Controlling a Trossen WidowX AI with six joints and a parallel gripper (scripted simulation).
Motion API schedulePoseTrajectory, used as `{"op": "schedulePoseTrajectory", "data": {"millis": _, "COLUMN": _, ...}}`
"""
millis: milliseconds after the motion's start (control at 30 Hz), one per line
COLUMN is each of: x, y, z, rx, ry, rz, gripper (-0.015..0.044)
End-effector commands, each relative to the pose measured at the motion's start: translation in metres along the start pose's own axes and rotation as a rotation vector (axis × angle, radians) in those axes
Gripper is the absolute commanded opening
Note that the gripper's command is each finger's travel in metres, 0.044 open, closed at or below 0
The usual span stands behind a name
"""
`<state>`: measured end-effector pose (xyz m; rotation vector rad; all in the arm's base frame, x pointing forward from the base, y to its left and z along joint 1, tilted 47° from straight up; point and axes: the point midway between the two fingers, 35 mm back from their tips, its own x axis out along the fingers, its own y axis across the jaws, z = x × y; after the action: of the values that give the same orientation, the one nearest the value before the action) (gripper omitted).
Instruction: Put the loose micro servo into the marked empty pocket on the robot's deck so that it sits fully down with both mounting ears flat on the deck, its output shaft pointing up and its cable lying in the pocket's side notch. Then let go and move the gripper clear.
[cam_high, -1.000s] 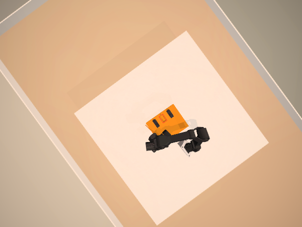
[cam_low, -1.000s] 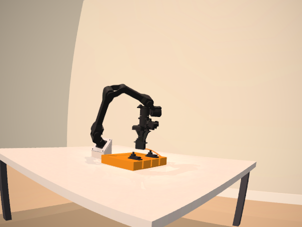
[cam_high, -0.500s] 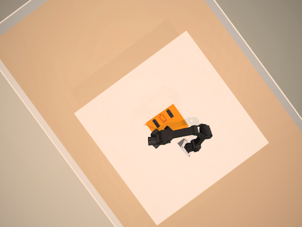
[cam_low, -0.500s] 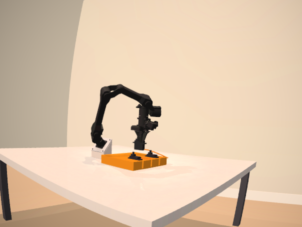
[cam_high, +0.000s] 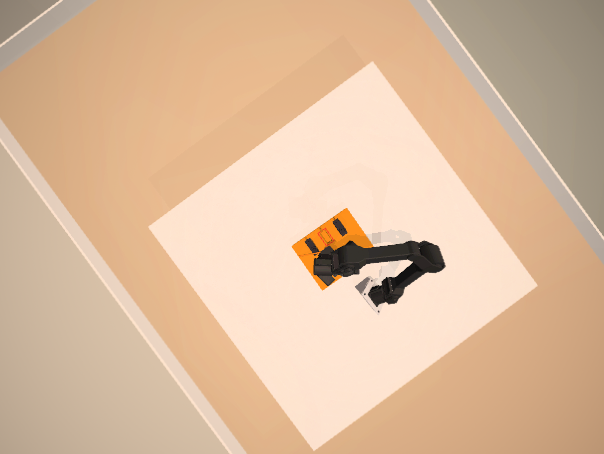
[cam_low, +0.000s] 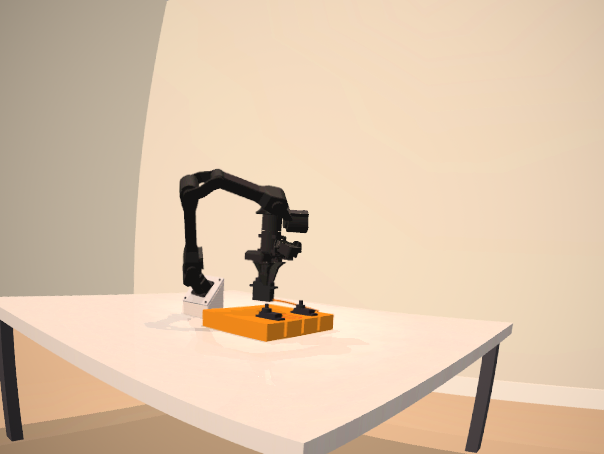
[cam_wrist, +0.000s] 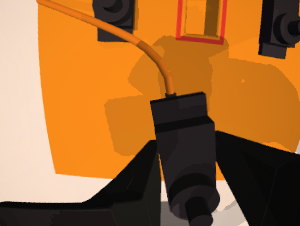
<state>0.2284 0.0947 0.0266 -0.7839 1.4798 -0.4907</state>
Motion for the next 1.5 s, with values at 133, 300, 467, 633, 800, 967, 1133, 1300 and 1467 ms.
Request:
{"op": "schedulePoseTrajectory", "data": {"millis": 133, "x": 0.0, "y": -0.024, "z": -0.004, "rx": 0.002, "ry": -0.004, "rz": -0.003, "gripper": 0.0}}
{"op": "schedulePoseTrajectory", "data": {"millis": 300, "x": 0.0, "y": -0.024, "z": -0.004, "rx": 0.095, "ry": -0.005, "rz": -0.003, "gripper": 0.0}}
{"op": "schedulePoseTrajectory", "data": {"millis": 467, "x": 0.0, "y": -0.024, "z": -0.004, "rx": 0.189, "ry": -0.005, "rz": -0.003, "gripper": 0.0}}
{"op": "schedulePoseTrajectory", "data": {"millis": 633, "x": 0.0, "y": -0.024, "z": -0.002, "rx": 0.189, "ry": -0.005, "rz": -0.003, "gripper": 0.0}}
{"op": "schedulePoseTrajectory", "data": {"millis": 800, "x": -0.001, "y": -0.027, "z": 0.013, "rx": 0.189, "ry": -0.006, "rz": -0.003, "gripper": 0.0}}
{"op": "schedulePoseTrajectory", "data": {"millis": 967, "x": -0.001, "y": -0.031, "z": 0.033, "rx": 0.19, "ry": -0.007, "rz": -0.003, "gripper": 0.0}}
{"op": "schedulePoseTrajectory", "data": {"millis": 1133, "x": -0.001, "y": -0.035, "z": 0.053, "rx": 0.191, "ry": -0.007, "rz": -0.003, "gripper": 0.0}}
{"op": "schedulePoseTrajectory", "data": {"millis": 1300, "x": -0.002, "y": -0.039, "z": 0.072, "rx": 0.192, "ry": -0.008, "rz": -0.003, "gripper": 0.0}}
{"op": "schedulePoseTrajectory", "data": {"millis": 1467, "x": -0.002, "y": -0.043, "z": 0.091, "rx": 0.193, "ry": -0.009, "rz": -0.003, "gripper": 0.0}}
